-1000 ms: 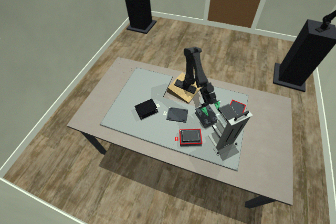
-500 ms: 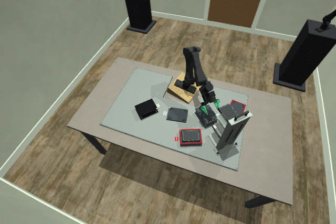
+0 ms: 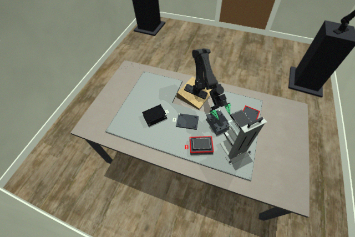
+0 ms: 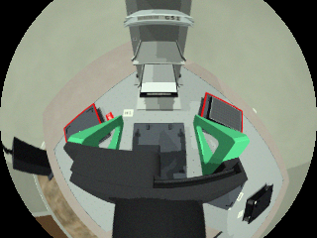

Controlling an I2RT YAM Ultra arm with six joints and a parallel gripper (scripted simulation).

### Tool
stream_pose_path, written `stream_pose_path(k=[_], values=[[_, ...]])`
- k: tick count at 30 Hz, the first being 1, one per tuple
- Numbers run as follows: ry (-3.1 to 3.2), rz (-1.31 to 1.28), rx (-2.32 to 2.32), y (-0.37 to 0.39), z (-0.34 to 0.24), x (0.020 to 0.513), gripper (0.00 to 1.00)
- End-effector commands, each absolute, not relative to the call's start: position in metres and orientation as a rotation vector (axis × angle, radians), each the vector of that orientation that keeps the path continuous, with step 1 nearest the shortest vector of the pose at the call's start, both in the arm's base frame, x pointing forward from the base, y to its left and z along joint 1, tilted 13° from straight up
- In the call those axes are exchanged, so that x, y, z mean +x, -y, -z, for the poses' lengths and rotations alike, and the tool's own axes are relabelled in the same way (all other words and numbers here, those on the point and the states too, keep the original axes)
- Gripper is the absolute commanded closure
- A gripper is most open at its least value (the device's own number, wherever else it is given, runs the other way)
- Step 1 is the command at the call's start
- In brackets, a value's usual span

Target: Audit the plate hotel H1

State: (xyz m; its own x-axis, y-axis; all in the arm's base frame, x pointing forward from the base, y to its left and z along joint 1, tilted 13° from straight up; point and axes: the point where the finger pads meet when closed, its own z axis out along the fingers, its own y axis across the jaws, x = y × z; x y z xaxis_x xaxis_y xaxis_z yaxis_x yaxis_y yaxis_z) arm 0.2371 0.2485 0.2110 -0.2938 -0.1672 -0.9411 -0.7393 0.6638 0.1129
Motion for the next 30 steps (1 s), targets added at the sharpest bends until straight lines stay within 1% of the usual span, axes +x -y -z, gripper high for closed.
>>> stream_pose_path(k=[1, 6, 7, 9, 23, 24, 30], values=[[-1.787, -0.669, -0.706, -0.244, -0.214, 0.237, 0.0], [-1.787, -0.671, -0.709, -0.244, -0.209, 0.234, 0.0], [-1.745, -0.681, -0.698, -0.247, -0.228, 0.237, 0.0], [-1.786, -0.675, -0.713, -0.245, -0.204, 0.232, 0.0], [-1.787, -0.679, -0.714, -0.242, -0.185, 0.225, 0.0], [-1.781, -0.68, -0.711, -0.249, -0.193, 0.232, 0.0], [-1.781, -0.681, -0.712, -0.256, -0.187, 0.237, 0.0]])
